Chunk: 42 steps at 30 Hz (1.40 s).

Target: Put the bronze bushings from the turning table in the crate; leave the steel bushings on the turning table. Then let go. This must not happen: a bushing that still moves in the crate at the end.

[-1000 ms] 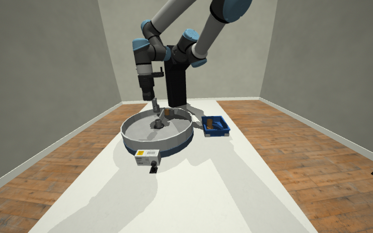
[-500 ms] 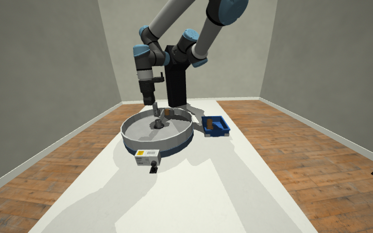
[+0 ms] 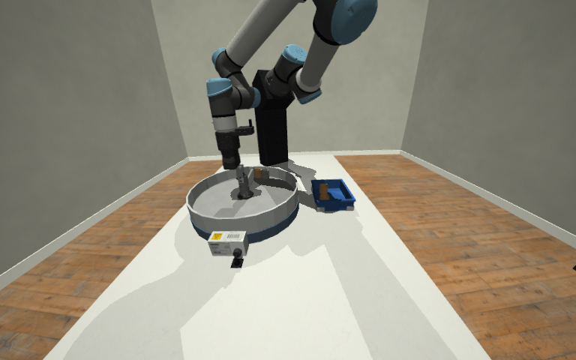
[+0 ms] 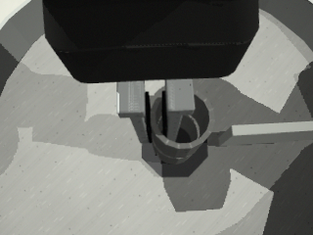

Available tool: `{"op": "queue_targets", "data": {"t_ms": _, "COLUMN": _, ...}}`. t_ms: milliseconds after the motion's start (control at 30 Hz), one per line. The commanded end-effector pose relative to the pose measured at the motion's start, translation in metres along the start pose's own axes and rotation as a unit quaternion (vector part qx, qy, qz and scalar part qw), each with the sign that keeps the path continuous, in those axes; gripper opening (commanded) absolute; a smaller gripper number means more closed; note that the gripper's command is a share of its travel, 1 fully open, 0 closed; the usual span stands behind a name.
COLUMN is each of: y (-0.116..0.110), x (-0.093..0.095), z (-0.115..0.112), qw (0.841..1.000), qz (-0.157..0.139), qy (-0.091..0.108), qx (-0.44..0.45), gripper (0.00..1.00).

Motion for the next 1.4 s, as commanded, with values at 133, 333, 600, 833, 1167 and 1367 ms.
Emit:
{"op": "queue_targets", "data": {"t_ms": 133, "y": -0.0002, "x": 0.0021, "z": 0.0003, "qw": 1.000, "qz": -0.001, "qy": -0.001, "qx": 0.000, "gripper": 0.00}}
{"op": "queue_targets", "data": {"t_ms": 333, "y": -0.0001, "x": 0.0044, "z": 0.0003, "qw": 1.000, "qz": -0.001, "qy": -0.001, "qx": 0.000, "gripper": 0.00}}
{"op": "queue_targets", "data": {"t_ms": 600, "y": -0.0001, "x": 0.0044, "z": 0.0003, "qw": 1.000, "qz": -0.001, "qy": -0.001, "qx": 0.000, "gripper": 0.00}}
{"op": "queue_targets", "data": {"t_ms": 833, "y": -0.0001, "x": 0.0044, "z": 0.0002, "qw": 1.000, "qz": -0.001, "qy": -0.001, "qx": 0.000, "gripper": 0.47}}
{"op": "queue_targets", "data": {"t_ms": 1167, "y": -0.0001, "x": 0.0044, "z": 0.0002, "qw": 1.000, "qz": -0.001, "qy": -0.001, "qx": 0.000, "gripper": 0.47}}
{"op": "queue_targets", "data": {"t_ms": 1367, "y": -0.0001, "x": 0.0044, "z": 0.0002, "qw": 1.000, "qz": -0.001, "qy": -0.001, "qx": 0.000, "gripper": 0.47}}
Point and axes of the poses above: the point where the finger pads meet when closed, its own x axis out along the fingers, its own z axis across the jaws, y = z × x, the point moved 9 cm from there along -x, back along the fingers, and after that the axes turned 8 degrees about -x, right-handed, at the moved point
